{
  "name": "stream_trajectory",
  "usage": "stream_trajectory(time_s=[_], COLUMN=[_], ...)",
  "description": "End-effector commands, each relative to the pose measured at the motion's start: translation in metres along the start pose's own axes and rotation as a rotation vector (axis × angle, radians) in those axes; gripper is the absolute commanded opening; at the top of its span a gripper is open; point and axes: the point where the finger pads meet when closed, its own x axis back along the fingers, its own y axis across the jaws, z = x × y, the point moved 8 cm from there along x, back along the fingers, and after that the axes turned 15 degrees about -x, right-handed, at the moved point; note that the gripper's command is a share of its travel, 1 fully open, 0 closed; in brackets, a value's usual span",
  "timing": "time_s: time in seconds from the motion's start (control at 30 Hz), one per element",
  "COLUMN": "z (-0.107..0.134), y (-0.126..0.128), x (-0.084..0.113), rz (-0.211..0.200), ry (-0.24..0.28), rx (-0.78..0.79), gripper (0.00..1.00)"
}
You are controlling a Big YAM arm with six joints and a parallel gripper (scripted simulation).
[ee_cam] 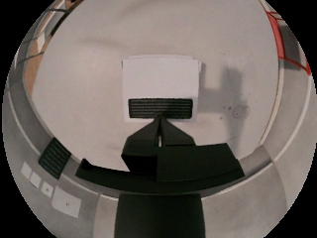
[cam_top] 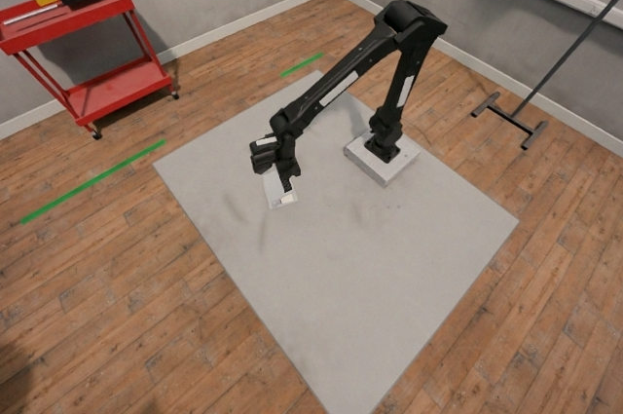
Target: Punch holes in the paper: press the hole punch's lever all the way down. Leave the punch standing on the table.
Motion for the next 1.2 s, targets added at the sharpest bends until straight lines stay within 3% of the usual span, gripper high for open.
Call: stream_trajectory(time_s=[0.0,1.17], z=[0.004,0.005], y=[0.002,0.000], x=[-0.004,-0.017], rz=[0.004,0.002], ry=[0.017,0.009], rx=[-0.006,-0.006], gripper=[0.00,0.00])
